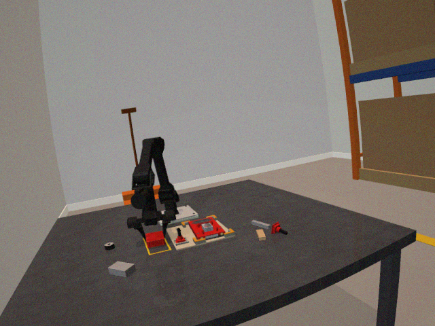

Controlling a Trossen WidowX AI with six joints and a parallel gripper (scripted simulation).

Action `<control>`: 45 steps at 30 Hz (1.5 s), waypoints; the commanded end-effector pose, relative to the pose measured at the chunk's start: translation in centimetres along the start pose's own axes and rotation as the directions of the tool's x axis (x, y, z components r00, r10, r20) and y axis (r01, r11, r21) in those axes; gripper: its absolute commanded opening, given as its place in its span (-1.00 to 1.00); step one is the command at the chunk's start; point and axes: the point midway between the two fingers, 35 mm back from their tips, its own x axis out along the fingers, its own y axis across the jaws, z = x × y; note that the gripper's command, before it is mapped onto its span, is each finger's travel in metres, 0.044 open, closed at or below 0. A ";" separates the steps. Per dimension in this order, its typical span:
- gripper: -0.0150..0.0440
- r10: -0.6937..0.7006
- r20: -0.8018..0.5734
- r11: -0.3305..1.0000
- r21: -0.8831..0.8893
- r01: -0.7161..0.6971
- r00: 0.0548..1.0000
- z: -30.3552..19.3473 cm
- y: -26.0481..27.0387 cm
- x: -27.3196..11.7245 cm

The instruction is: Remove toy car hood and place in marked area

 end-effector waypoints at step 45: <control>1.00 0.003 0.000 1.000 0.000 -0.003 1.000 0.0 0.0 -6.8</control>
